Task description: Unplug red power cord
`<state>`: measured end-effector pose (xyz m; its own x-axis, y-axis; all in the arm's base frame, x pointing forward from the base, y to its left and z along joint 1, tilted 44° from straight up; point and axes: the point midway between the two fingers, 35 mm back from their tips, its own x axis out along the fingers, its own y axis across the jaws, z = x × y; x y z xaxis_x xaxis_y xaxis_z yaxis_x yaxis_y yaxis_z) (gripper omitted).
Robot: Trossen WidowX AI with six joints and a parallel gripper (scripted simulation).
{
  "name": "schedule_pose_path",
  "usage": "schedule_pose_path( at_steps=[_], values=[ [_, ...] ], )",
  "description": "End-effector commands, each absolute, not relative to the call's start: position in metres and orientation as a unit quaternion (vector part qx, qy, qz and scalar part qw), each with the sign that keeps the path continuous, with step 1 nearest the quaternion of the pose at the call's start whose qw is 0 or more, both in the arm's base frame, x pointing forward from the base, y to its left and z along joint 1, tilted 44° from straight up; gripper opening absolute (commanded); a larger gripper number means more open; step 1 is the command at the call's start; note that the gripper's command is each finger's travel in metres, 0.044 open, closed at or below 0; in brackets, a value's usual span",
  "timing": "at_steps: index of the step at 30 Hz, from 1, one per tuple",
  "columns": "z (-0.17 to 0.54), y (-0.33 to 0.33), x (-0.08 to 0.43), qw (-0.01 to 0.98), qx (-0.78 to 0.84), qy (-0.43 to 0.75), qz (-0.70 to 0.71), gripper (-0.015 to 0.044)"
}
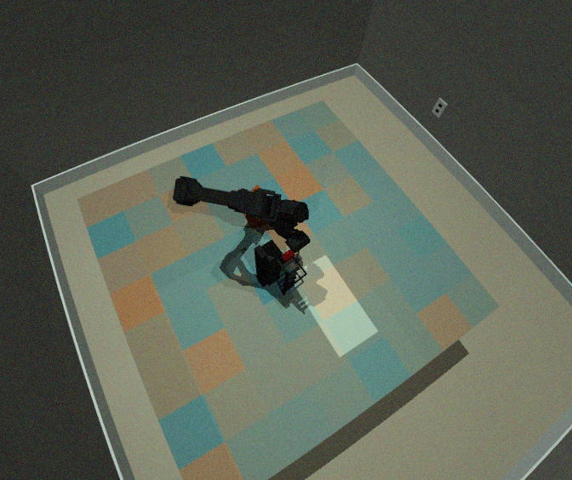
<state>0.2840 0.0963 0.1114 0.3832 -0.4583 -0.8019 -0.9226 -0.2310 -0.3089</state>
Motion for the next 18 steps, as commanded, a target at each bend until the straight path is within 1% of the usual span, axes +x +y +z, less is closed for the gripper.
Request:
schedule_pose_path(
  at_steps=[1,8,18],
  values=[
    [0.071,0.086,0.283,0.346,-0.697,0.55,0.303,0.016],
    [0.013,0.062,0.27,0.25,-0.639,0.658,0.311,0.016],
    [0.015,0.057,0.27,0.247,-0.637,0.661,0.311,0.016]
  ],
)
